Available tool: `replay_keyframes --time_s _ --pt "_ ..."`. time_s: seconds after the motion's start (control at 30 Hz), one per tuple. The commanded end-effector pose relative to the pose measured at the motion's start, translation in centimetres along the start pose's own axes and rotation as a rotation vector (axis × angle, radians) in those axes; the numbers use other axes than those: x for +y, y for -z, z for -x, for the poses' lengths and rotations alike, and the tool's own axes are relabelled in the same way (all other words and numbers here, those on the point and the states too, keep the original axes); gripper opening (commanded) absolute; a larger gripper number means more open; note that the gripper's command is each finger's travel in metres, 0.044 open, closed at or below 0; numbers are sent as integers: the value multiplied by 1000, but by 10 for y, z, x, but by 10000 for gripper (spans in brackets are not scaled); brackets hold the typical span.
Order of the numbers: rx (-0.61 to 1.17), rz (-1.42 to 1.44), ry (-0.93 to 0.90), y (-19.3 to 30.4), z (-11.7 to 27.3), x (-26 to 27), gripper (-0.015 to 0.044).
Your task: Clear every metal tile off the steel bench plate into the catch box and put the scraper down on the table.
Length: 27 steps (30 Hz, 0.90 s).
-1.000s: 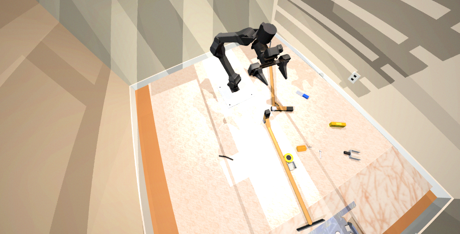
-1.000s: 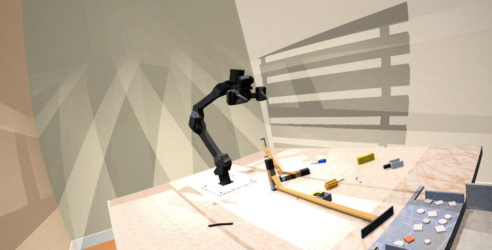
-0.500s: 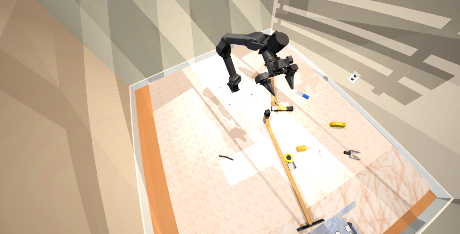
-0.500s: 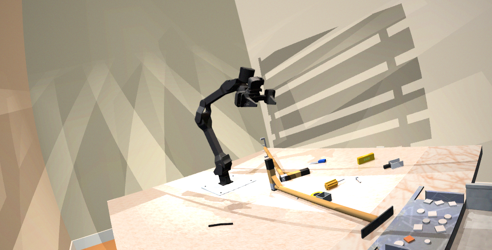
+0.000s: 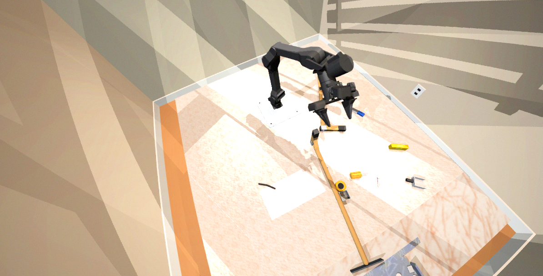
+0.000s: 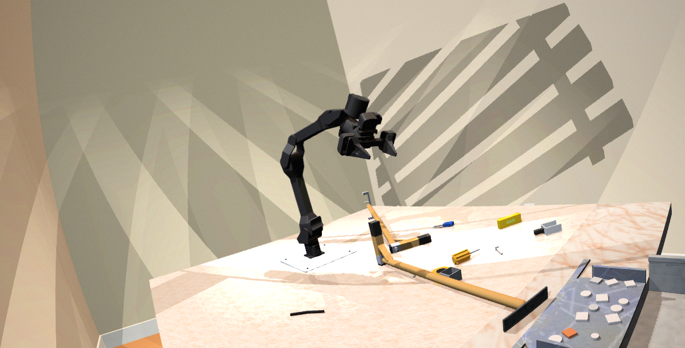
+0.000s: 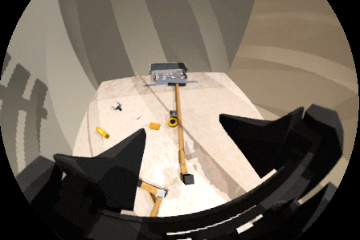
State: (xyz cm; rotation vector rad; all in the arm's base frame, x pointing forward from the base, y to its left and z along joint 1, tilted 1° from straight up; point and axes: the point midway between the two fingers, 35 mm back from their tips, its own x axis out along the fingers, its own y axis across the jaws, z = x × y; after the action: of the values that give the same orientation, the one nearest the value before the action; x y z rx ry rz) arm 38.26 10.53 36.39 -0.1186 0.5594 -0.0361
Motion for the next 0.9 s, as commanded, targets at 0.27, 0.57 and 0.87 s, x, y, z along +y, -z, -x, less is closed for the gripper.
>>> replay_keyframes --time_s 0.27,0.57,0.87 --pt "104 7 -6 6 -44 3 440" --pt "185 3 -10 14 -78 2 440" --pt "267 -7 -16 26 -112 -1 440"
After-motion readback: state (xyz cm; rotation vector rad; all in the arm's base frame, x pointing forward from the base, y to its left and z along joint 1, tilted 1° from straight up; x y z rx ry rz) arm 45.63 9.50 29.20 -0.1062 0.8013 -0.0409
